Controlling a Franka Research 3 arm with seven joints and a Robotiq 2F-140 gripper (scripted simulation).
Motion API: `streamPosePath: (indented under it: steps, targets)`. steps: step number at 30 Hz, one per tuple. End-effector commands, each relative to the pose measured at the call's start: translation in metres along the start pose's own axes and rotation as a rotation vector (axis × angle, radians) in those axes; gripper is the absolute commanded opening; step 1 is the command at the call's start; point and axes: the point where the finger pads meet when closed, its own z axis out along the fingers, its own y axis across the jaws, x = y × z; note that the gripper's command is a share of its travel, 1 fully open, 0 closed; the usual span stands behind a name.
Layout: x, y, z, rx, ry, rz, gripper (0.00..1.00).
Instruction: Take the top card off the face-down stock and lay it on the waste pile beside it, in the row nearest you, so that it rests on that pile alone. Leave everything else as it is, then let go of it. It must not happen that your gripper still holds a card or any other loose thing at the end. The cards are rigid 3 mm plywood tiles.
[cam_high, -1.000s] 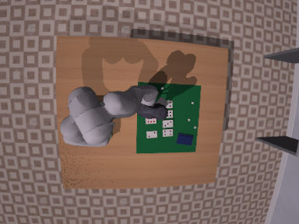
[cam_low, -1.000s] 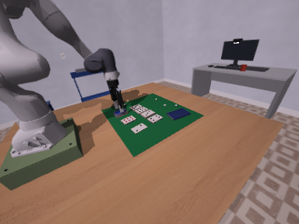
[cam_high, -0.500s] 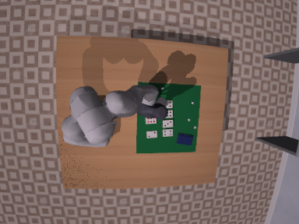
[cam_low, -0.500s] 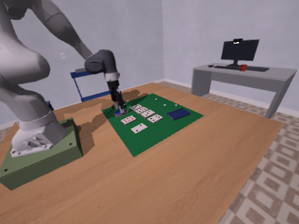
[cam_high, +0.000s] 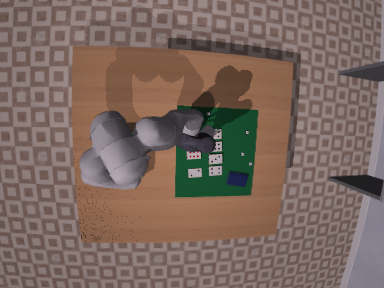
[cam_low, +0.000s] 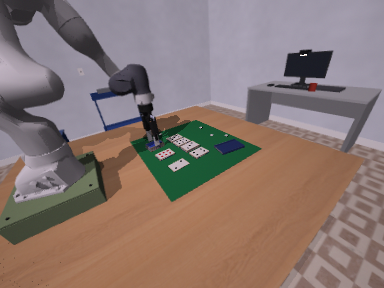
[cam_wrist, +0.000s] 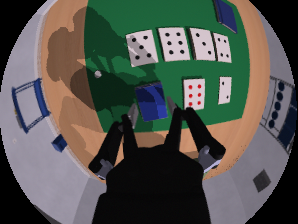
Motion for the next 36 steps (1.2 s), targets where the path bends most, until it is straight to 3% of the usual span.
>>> streamPosePath:
  steps: [1, 36]
  targets:
    - [0.0022, -0.0001, -0.0006, -0.001, 0.005, -0.005, 0.5]
    - [0.0022, -0.0001, 0.0026, -0.001, 0.005, -0.005, 0.5]
